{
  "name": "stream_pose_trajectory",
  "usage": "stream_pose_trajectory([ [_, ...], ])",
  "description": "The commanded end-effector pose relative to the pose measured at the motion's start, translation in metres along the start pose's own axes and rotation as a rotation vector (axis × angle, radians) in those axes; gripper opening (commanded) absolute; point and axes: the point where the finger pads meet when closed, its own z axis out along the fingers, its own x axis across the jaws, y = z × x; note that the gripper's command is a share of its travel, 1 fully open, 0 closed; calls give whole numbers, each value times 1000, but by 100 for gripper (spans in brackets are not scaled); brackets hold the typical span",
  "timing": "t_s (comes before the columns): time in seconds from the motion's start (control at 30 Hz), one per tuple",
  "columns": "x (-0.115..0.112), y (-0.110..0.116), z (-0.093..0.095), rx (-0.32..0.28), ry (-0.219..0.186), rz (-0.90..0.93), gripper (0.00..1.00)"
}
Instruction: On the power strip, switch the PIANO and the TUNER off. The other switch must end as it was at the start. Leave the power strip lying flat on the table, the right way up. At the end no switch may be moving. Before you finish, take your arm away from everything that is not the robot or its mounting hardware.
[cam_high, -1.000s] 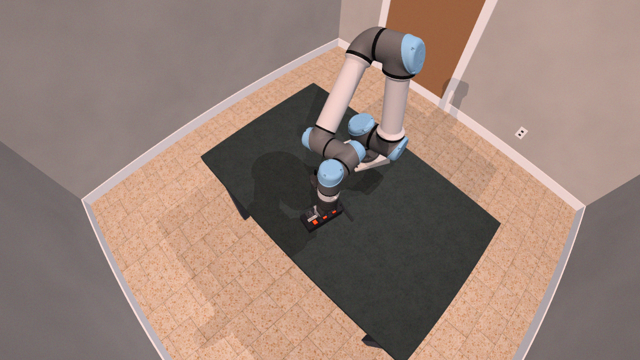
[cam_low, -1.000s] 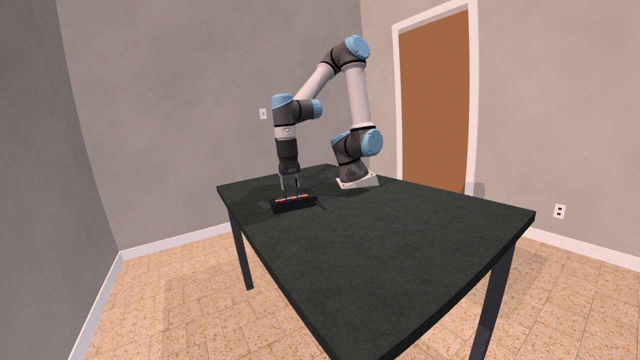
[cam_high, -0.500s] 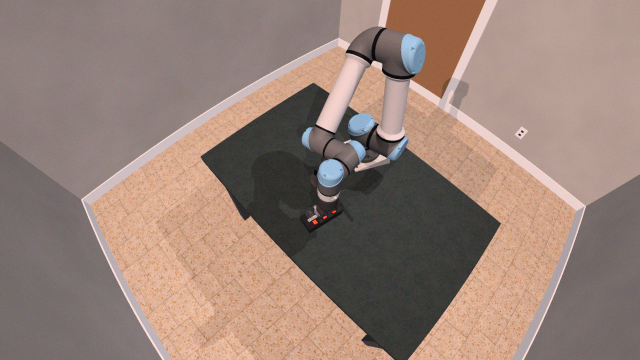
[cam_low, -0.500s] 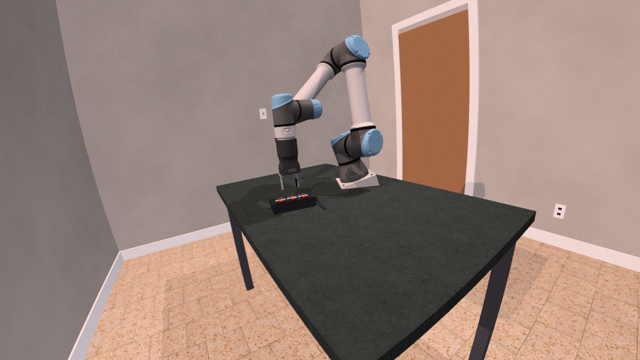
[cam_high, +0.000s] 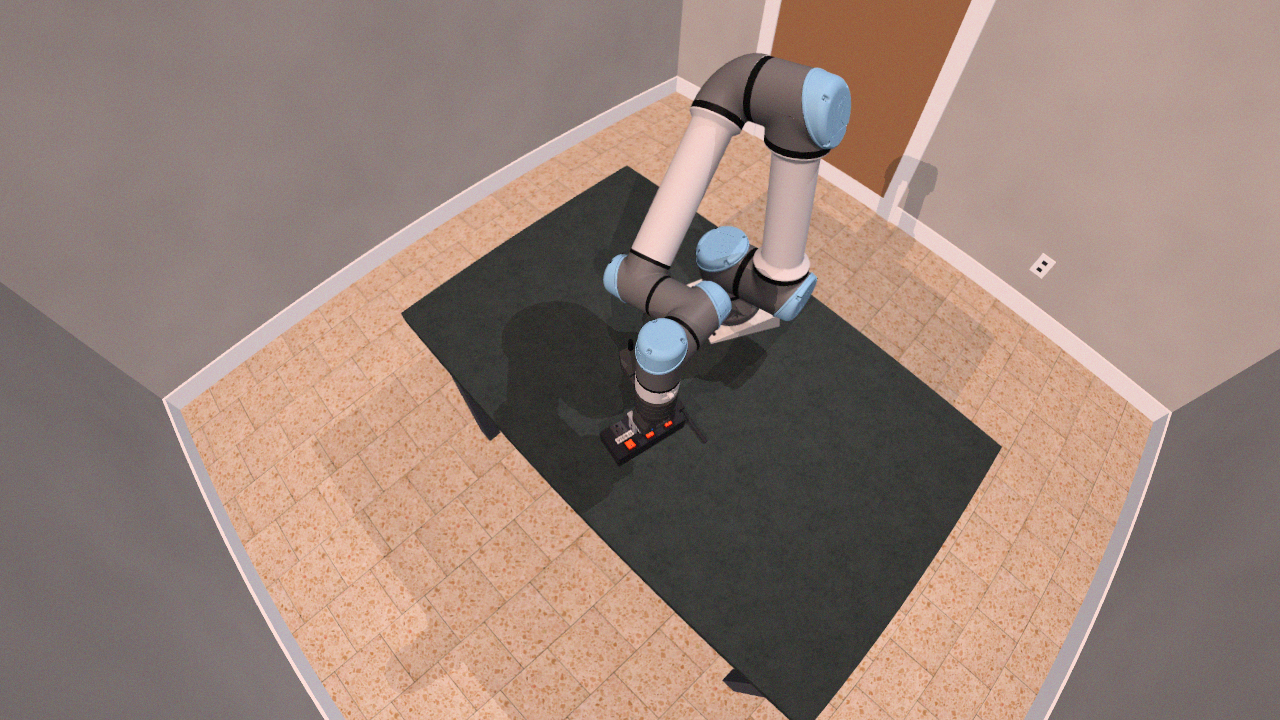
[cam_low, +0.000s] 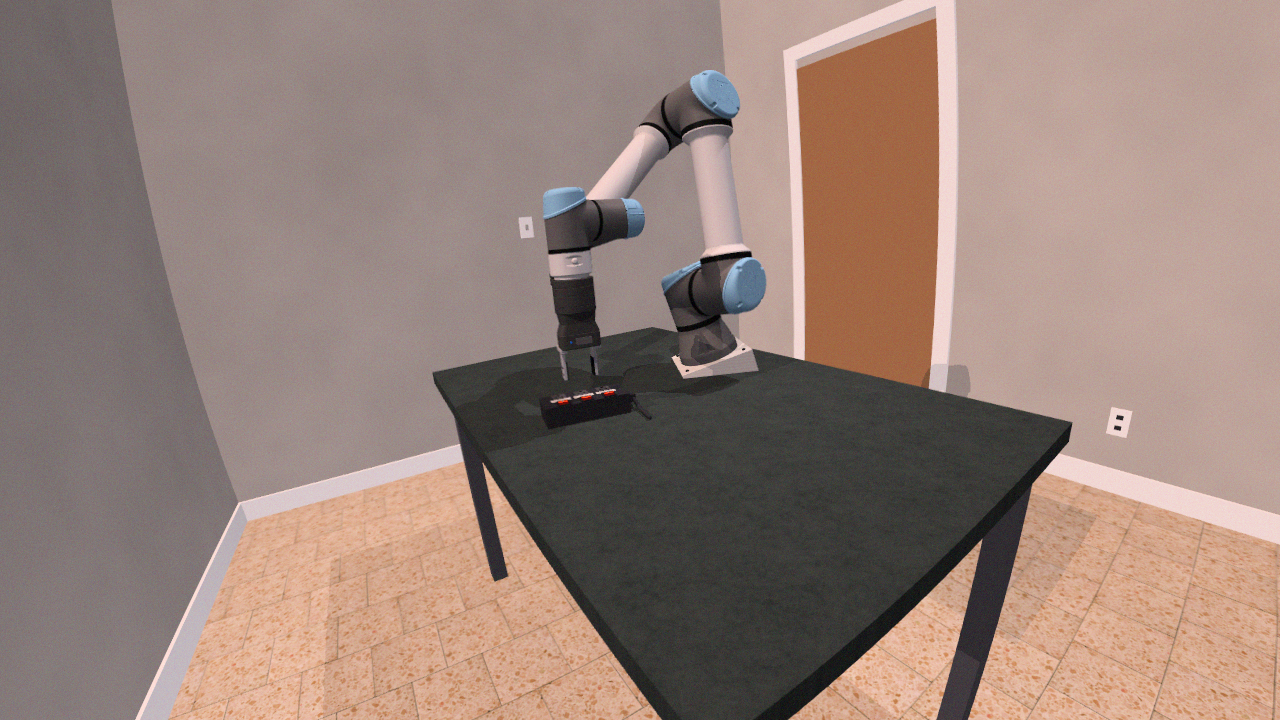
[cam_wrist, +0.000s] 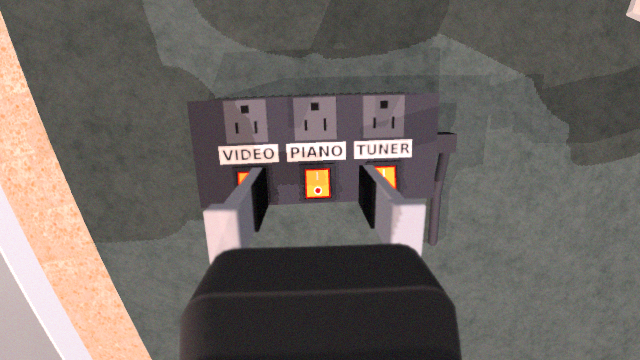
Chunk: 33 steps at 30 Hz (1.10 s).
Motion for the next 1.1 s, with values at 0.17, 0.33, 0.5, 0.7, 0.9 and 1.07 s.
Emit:
stream_pose_trajectory([
  [0.17, 0, 0, 0, 0, -1, 0, 100],
  [0.33, 0, 0, -1, -1, -1, -1, 100],
  [0.5, 2, 6, -20, -1, -1, -53, 100],
  [0.7, 15, 18, -78, -2, 0, -206, 100],
  [0.9, 15, 18, -78, -2, 0, -207, 100],
  [1.07, 15, 18, -78, -2, 0, -207, 100],
])
